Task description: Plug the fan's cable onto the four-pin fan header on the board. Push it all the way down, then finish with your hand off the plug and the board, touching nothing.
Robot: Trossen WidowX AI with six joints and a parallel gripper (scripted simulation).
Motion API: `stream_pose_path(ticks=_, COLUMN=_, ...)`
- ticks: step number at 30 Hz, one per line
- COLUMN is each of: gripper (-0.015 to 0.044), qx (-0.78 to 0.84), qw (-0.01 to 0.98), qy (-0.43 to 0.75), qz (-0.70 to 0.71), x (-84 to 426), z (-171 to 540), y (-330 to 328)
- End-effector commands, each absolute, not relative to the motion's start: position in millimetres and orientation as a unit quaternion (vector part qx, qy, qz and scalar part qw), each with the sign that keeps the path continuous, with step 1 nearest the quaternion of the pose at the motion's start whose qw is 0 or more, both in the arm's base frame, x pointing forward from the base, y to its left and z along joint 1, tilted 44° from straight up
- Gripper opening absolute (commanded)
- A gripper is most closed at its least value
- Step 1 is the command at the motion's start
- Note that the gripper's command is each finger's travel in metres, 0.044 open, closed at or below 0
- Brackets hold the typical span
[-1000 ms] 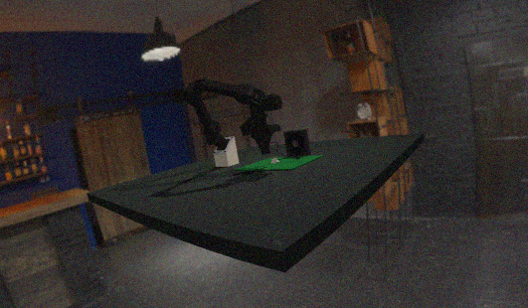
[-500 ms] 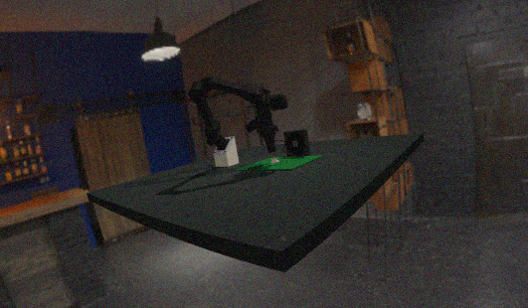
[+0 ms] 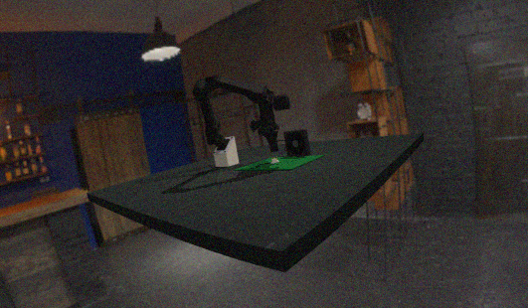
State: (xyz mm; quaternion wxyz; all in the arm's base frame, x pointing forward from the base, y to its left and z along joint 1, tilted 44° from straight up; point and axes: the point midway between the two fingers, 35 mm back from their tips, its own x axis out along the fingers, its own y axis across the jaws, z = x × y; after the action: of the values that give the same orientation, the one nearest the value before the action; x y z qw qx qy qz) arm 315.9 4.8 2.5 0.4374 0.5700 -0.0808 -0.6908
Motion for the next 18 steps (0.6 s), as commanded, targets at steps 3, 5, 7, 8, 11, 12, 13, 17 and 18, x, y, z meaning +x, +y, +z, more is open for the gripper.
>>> stream_pose_path(ticks=3, gripper=0.0, qx=0.574, qw=0.432, qy=-0.085, qz=-0.691, x=313.7, z=2.4, y=5.7)
stream_pose_path(ticks=5, gripper=0.0, qx=0.574, qw=0.431, qy=-0.086, qz=-0.691, x=311.6, z=3.6, y=5.9)
stream_pose_path(ticks=7, gripper=0.0, qx=0.574, qw=0.431, qy=-0.086, qz=-0.691, x=311.6, z=3.6, y=5.9)
stream_pose_path(ticks=8, gripper=0.0, qx=0.574, qw=0.431, qy=-0.086, qz=-0.691, x=311.6, z=3.6, y=5.9)
stream_pose_path(ticks=11, gripper=0.0, qx=0.574, qw=0.431, qy=-0.086, qz=-0.691, x=311.6, z=3.6, y=5.9)
stream_pose_path(ticks=12, gripper=0.0, qx=0.574, qw=0.431, qy=-0.086, qz=-0.691, x=310.7, z=4.0, y=5.4)
stream_pose_path(ticks=13, gripper=0.0, qx=0.574, qw=0.431, qy=-0.086, qz=-0.691, x=309.8, z=4.3, y=5.0)
stream_pose_path(ticks=17, gripper=0.0, qx=0.574, qw=0.431, qy=-0.086, qz=-0.691, x=309.8, z=4.3, y=5.0)
stream_pose_path(ticks=18, gripper=0.0, qx=0.574, qw=0.431, qy=-0.086, qz=-0.691, x=309.8, z=4.3, y=5.0)
